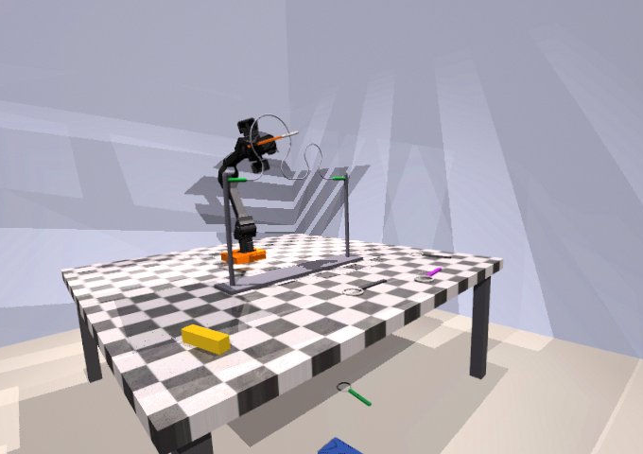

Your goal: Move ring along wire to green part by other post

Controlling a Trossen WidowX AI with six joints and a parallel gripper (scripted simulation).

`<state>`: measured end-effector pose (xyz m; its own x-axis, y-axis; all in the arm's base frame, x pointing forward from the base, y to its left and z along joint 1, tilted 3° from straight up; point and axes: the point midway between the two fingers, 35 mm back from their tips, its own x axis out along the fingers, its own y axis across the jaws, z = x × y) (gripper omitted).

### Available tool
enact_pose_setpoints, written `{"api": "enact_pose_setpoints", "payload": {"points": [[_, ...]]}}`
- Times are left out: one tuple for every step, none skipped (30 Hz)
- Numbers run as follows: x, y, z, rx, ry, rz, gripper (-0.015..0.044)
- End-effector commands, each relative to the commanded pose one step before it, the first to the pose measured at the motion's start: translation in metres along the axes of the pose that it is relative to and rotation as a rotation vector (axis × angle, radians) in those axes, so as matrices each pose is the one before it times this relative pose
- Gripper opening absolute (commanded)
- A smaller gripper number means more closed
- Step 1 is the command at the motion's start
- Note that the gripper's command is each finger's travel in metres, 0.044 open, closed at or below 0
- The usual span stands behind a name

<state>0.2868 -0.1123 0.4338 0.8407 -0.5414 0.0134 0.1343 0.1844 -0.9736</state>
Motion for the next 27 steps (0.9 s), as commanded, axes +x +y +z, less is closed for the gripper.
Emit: {"api": "enact_pose_setpoints", "payload": {"points": [[-0.00221, -0.00395, -0.00097, -0.0456, -0.0044, -0.0349, -0.015], [0.00005, -0.00039, -0.00001, -0.0108, -0.00138, -0.00613, -0.015], [0.00005, -0.00039, 0.0, -0.0108, -0.00138, -0.00612, -0.015], [0.00004, -0.00039, 0.00001, -0.0108, -0.00138, -0.00612, -0.015], [0.00006, -0.00039, -0.00001, -0.0108, -0.00138, -0.00612, -0.015], [0.00006, -0.00039, -0.00001, -0.0108, -0.00137, -0.00612, -0.015], [0.00005, -0.00039, -0.00001, -0.0108, -0.00137, -0.00612, -0.015], [0.00005, -0.00039, 0.0, -0.0108, -0.00137, -0.00612, -0.015], [0.00004, -0.00039, 0.00001, -0.0108, -0.00136, -0.00612, -0.015], [0.00006, -0.00039, -0.00001, -0.0108, -0.00136, -0.00612, -0.015], [0.00006, -0.00039, -0.00001, -0.0108, -0.00136, -0.00612, -0.015], [0.00005, -0.00039, -0.00001, -0.0108, -0.00136, -0.00612, -0.015], [0.00005, -0.00039, 0.0, -0.0108, -0.00136, -0.00612, -0.015], [0.00004, -0.00039, 0.00001, -0.0108, -0.00135, -0.00612, -0.015], [0.00006, -0.00039, -0.00001, -0.0108, -0.00135, -0.00611, -0.015], [0.00006, -0.00039, -0.00001, -0.0108, -0.00135, -0.00612, -0.015], [0.00005, -0.00039, 0.0, -0.0108, -0.00135, -0.00612, -0.015], [0.00005, -0.00039, 0.0, -0.0108, -0.00135, -0.00612, -0.015], [0.00004, -0.00039, 0.00001, -0.0108, -0.00134, -0.00612, -0.015], [0.00006, -0.00039, -0.00001, -0.0108, -0.00134, -0.00611, -0.015], [0.00006, -0.00039, -0.00001, -0.0108, -0.00134, -0.00612, -0.015], [0.00005, -0.00039, 0.0, -0.0108, -0.00134, -0.00612, -0.015], [0.00005, -0.00039, 0.00001, -0.0108, -0.00134, -0.00612, -0.015], [0.00004, -0.00039, 0.00002, -0.0108, -0.00133, -0.00612, -0.015], [0.00006, -0.00039, -0.00001, -0.0108, -0.00133, -0.00612, -0.015], [0.00006, -0.00039, -0.00001, -0.0108, -0.00133, -0.00612, -0.015], [0.00005, -0.00039, 0.0, -0.0108, -0.00133, -0.00612, -0.015]]}}
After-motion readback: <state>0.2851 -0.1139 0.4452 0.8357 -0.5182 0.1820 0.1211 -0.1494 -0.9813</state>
